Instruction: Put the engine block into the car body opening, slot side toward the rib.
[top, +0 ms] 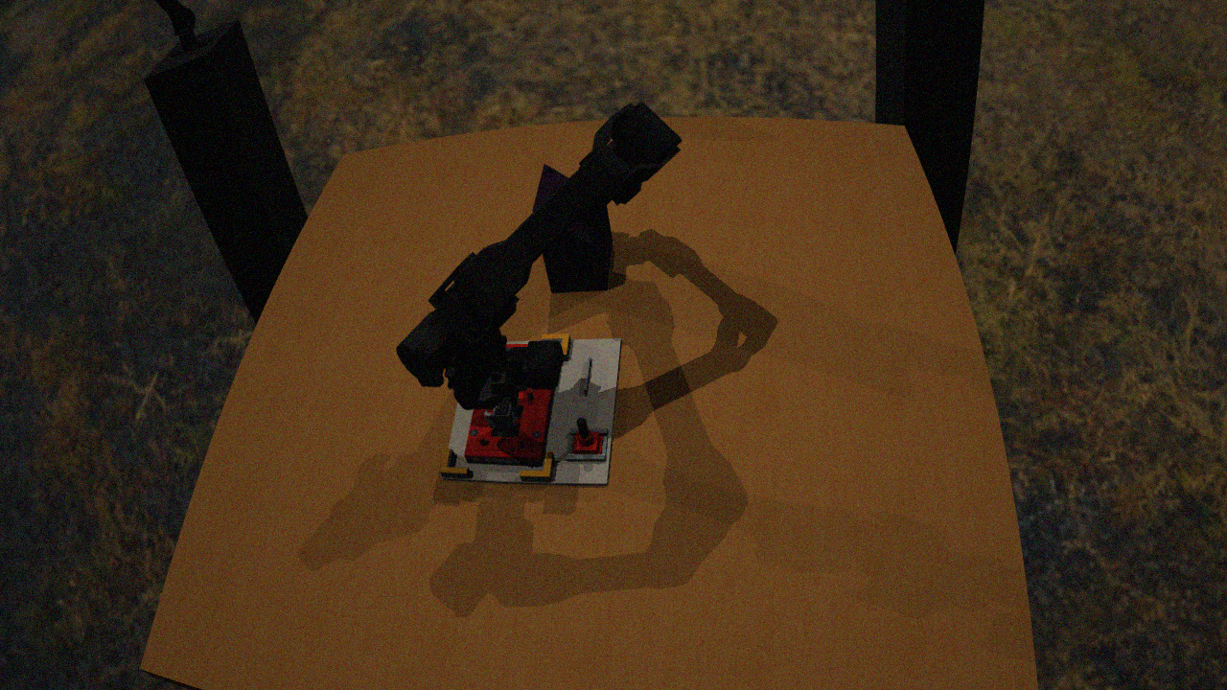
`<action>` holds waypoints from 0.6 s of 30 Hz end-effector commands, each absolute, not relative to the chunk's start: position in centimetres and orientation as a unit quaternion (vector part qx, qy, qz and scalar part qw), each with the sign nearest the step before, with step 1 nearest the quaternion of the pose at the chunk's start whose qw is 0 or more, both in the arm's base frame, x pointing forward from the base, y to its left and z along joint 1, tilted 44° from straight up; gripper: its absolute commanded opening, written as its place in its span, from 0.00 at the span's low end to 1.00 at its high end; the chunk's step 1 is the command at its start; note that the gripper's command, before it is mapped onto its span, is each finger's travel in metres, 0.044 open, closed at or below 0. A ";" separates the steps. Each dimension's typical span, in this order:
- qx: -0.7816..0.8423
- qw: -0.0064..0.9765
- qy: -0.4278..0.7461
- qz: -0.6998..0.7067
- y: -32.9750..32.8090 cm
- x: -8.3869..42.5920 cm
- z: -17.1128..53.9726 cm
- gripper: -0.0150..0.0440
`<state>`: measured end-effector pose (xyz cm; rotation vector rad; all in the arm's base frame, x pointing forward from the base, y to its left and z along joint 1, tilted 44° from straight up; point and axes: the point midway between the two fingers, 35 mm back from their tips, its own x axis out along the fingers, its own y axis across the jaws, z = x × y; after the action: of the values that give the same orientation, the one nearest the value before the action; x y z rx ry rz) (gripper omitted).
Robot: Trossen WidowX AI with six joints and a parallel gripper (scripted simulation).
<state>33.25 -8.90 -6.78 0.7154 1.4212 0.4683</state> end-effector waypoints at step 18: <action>0.312 0.678 0.630 0.215 -8.5 33.3 -7.2 0.52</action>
<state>33.28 -8.59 -7.17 0.6961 1.4160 0.4820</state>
